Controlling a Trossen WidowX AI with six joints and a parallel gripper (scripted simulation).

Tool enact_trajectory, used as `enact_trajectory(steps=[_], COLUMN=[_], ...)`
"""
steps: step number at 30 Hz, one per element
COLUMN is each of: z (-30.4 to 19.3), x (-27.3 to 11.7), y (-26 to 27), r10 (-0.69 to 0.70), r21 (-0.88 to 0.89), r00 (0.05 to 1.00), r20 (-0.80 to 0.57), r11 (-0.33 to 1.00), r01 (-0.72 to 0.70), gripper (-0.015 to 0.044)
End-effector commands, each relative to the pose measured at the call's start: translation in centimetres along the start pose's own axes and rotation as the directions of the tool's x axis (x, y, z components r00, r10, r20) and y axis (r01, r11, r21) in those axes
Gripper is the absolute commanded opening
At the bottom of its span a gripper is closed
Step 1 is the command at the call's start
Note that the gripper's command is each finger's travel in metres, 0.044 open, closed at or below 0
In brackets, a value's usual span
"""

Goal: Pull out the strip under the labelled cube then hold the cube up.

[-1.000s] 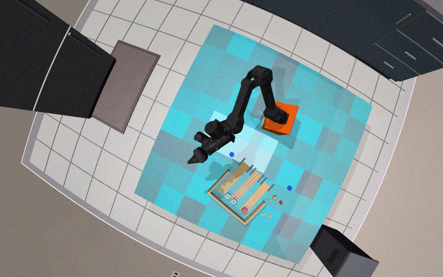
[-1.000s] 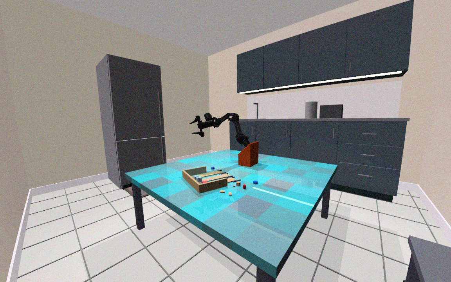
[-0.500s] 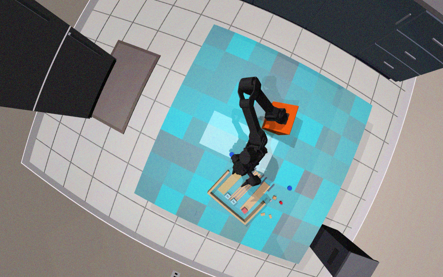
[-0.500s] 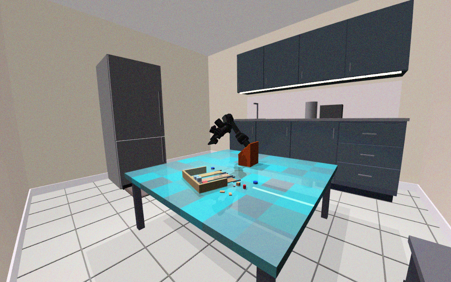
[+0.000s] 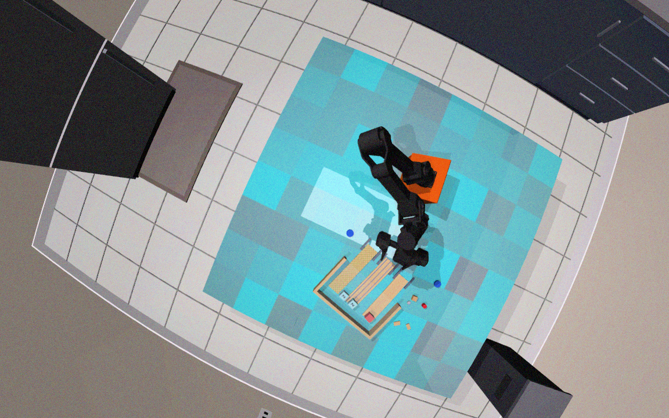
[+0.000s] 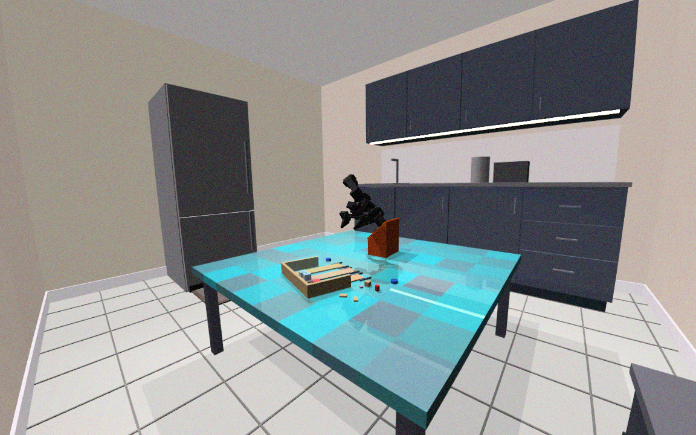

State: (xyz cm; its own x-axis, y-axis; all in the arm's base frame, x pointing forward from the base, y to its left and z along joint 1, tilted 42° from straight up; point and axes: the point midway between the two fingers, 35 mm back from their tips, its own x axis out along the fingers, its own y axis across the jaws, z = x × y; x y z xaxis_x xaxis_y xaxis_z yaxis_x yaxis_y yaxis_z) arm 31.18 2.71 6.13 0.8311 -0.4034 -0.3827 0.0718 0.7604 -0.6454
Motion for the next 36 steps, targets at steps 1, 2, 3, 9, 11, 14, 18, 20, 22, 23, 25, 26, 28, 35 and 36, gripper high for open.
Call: enact_trajectory(steps=[1, 2, 3, 9, 11, 14, 18, 20, 22, 23, 25, 26, 28, 35, 36], z=[-0.5, -0.5, -0.5, -0.5, -0.5, -0.5, -0.8, -1.2, -1.6, -1.8, -2.3, -2.6, -3.2, -5.3, -5.4], x=[-0.1, -0.1, -0.1, -0.1, -0.1, 1.0, 3.9, 5.2, 6.4, 6.9, 8.0, 8.4, 9.3, 11.7, 11.8], y=[0.1, 0.1, 0.1, 0.1, 0.1, 0.6, 1.8, 2.3, 2.7, 2.8, 3.1, 3.2, 3.4, 2.5, 2.4], r10=[-0.002, -0.002, -0.002, -0.002, -0.002, 0.008, 0.026, 0.031, 0.033, 0.033, 0.031, 0.029, 0.023, -0.016, -0.02], r21=[-0.023, -0.023, -0.023, -0.023, -0.023, -0.004, 0.055, 0.085, 0.113, 0.126, 0.148, 0.158, 0.174, 0.177, 0.174], r00=[1.0, 1.0, 1.0, 1.0, 1.0, 0.998, 0.973, 0.95, 0.921, 0.904, 0.866, 0.845, 0.797, 0.594, 0.578], r20=[-0.009, -0.009, -0.009, -0.009, -0.009, -0.066, -0.229, -0.311, -0.389, -0.426, -0.499, -0.534, -0.603, -0.804, -0.816], r11=[1.0, 1.0, 1.0, 1.0, 1.0, 1.0, 0.998, 0.996, 0.994, 0.992, 0.988, 0.985, 0.979, 0.948, 0.945], r01=[0.002, 0.002, 0.002, 0.002, 0.002, -0.008, -0.014, -0.004, 0.012, 0.023, 0.05, 0.066, 0.103, 0.266, 0.278], gripper=[0.04, 0.04, 0.04, 0.04, 0.04, 0.0321, 0.0216, 0.0164, 0.0111, 0.0085, 0.0033, 0.0006, 0.0, 0.0, 0.0])
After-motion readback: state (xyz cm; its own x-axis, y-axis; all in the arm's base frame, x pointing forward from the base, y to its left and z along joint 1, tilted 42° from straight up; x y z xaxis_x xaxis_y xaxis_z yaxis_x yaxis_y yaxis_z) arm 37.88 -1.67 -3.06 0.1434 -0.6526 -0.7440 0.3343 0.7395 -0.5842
